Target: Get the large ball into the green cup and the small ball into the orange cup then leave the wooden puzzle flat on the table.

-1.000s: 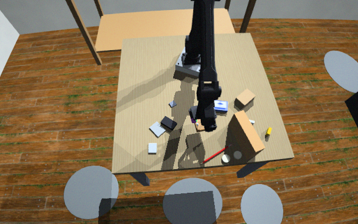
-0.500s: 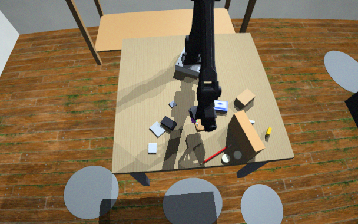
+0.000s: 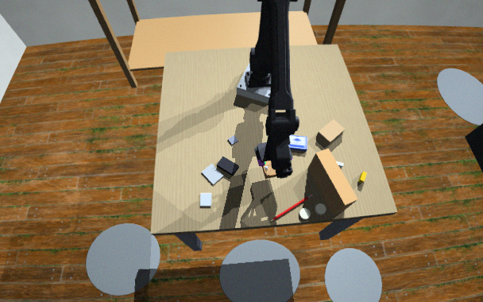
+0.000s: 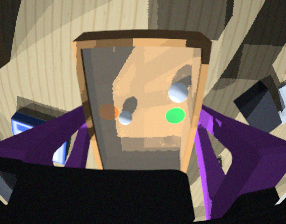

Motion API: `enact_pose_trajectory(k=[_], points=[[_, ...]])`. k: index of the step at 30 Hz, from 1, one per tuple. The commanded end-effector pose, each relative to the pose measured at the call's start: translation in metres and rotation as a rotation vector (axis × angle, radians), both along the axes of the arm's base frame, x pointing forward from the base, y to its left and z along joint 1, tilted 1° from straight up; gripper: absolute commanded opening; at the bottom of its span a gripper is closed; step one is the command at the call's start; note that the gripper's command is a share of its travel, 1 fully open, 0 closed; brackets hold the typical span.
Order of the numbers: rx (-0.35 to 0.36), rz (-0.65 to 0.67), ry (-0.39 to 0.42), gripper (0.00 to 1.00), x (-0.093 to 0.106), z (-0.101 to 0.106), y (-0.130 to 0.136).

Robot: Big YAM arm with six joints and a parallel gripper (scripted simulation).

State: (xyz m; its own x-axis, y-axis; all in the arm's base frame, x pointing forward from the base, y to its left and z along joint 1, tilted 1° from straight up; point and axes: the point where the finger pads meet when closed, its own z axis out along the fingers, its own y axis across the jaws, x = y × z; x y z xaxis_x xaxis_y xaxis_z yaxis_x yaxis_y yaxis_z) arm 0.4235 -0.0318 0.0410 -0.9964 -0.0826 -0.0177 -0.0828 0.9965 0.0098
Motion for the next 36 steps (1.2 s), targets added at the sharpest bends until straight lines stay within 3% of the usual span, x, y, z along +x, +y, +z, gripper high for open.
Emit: enact_pose_trajectory(k=[1,24,26,27,28,29,30,36], points=[[-0.004,0.002,-0.033,0.69,0.012,0.006,0.001],[0.029,0.001,-0.043,0.69,0.021,0.010,-0.007],[0.010,0.002,-0.033,0.69,0.023,0.015,0.003],[0.016,0.008,-0.032,0.69,0.013,0.005,0.003],[0.020,0.005,-0.034,0.69,0.015,0.005,0.000],[0.011,0.003,-0.038,0.69,0.023,0.014,0.001],[0.004,0.001,-0.035,0.69,0.007,0.006,0.004],[-0.142,-0.007,-0.073,0.69,0.013,0.016,0.007]])
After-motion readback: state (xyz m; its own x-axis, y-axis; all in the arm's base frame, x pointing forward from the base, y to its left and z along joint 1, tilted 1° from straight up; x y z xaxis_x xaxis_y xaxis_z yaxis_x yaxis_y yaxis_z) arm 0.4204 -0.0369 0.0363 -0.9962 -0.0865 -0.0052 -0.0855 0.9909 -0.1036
